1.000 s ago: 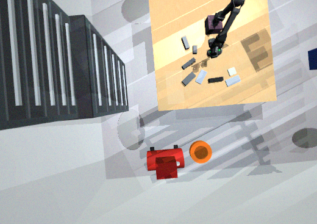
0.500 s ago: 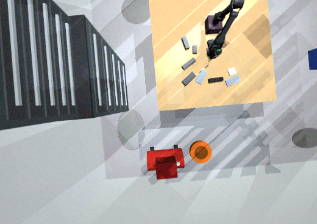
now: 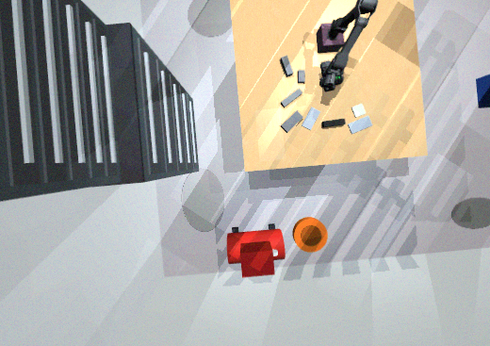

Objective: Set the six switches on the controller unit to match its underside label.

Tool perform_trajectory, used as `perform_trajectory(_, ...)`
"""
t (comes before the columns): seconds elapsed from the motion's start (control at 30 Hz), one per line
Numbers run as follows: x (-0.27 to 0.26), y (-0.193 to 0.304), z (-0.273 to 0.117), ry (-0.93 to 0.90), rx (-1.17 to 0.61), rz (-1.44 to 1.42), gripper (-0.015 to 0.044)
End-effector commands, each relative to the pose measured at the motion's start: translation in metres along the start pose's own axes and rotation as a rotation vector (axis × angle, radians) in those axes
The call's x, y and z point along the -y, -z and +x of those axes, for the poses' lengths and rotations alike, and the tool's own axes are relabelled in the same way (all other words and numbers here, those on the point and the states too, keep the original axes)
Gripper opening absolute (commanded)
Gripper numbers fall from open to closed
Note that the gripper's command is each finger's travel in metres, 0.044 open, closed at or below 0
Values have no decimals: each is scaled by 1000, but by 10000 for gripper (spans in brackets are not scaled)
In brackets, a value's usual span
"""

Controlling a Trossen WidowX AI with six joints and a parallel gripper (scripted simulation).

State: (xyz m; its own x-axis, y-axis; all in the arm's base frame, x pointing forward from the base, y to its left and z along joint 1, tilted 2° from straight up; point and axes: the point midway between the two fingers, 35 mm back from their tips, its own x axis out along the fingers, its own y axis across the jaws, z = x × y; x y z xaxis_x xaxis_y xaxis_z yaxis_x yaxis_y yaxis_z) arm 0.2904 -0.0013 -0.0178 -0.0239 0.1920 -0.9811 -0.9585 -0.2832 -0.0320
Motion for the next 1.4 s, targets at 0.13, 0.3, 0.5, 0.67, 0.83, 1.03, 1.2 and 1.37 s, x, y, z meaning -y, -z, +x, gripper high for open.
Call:
perform_trajectory(0.13,0,-1,-1,1,1,-1,327)
perform_trajectory(0.3,0,-3,-4,1,0,-1,336)
perform_trajectory(0.5,0,-4,-6,1,-5,-1,336)
perform_trajectory(0.67,0,-6,-10,1,-10,-1,336)
perform_trajectory(0.83,0,-9,-13,1,-18,-1,336)
perform_trajectory(1.03,0,-12,-17,1,-30,-1,336)
perform_trajectory(1.2,0,-15,-20,1,-40,-1,336)
perform_trajectory(1.37,0,-18,-23,1,-50,-1,336)
